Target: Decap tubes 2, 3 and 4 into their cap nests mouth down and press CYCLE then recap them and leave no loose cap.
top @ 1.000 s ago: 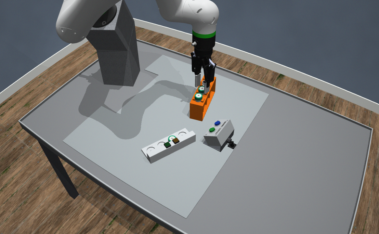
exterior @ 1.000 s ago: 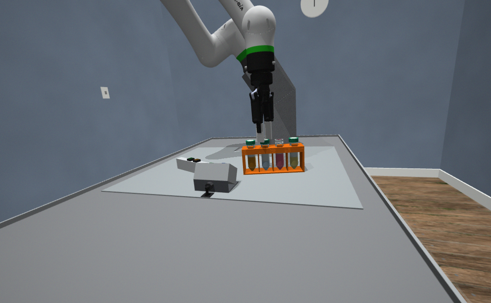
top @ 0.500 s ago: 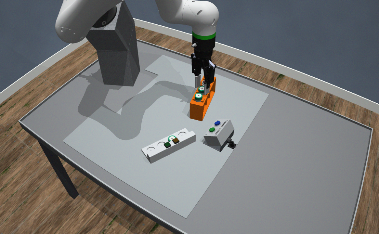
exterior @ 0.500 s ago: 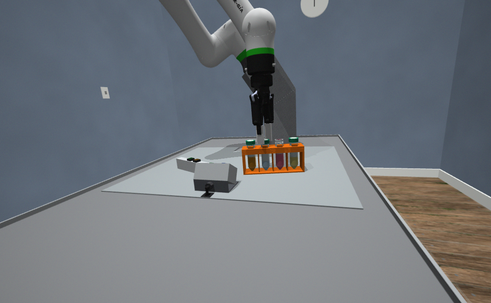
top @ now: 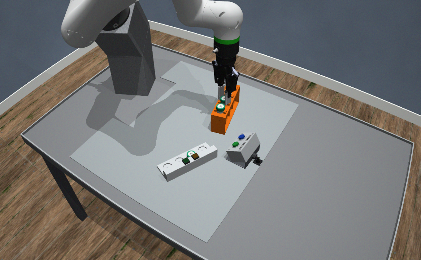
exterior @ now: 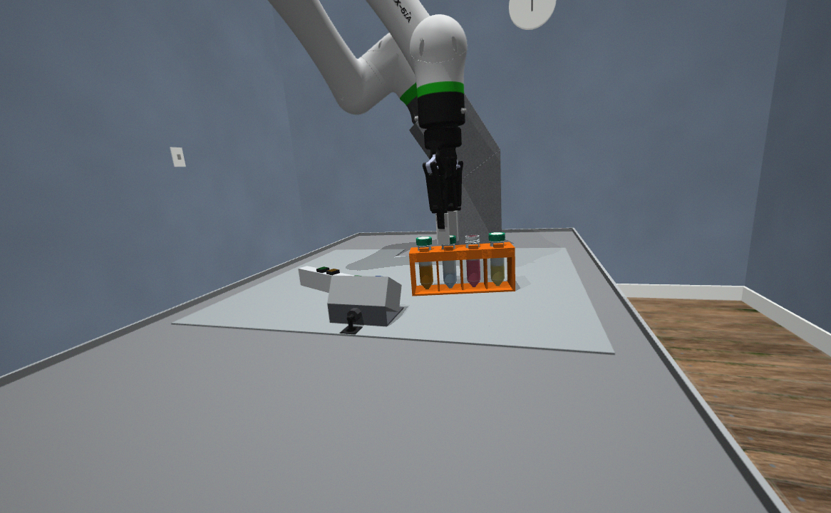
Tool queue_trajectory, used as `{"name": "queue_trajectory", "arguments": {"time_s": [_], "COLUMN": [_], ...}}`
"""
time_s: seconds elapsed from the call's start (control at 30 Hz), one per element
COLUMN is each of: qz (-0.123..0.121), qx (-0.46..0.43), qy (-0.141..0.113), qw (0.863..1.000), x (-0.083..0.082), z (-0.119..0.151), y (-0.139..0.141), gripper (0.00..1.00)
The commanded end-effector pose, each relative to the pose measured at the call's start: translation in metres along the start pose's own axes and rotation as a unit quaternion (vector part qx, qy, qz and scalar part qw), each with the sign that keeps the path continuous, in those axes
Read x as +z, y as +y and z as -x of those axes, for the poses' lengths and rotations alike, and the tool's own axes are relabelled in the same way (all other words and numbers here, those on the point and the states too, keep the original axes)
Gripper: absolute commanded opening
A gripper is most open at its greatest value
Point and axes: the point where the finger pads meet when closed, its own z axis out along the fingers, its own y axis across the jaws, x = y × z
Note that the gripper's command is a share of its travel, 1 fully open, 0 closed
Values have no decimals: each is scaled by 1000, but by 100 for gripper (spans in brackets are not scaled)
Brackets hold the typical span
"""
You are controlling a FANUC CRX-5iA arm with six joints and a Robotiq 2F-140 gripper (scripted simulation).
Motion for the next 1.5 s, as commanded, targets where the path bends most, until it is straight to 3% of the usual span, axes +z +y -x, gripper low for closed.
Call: {"name": "queue_trajectory", "arguments": {"time_s": [0.0, 0.1, 0.3, 0.4, 0.53, 0.77, 0.87, 0.93, 0.97, 1.17, 1.2, 1.47], "qz": [0, 0, 0, 0, 0, 0, 0, 0, 0, 0, 0, 0], "qx": [0, 0, -149, -174, -271, -412, -479, -479, -500, -500, -500, -500], "qy": [0, 0, 0, 0, 0, 0, 0, 0, 0, 0, 0, 0], "qw": [1000, 1000, 989, 985, 962, 911, 878, 878, 866, 866, 866, 866], "x": [0, 0, 0, 0, 0, 0, -1, -1, -1, -1, -1, -1], "z": [0, 0, 0, 0, 0, 0, 0, 0, 0, 0, 0, 0], "y": [0, 0, 0, 0, 0, 0, 0, 0, 0, 0, 0, 0], "gripper": [0, 0, 0, 0, 0, 0, 0, 0, 0, 0, 35, 35]}}
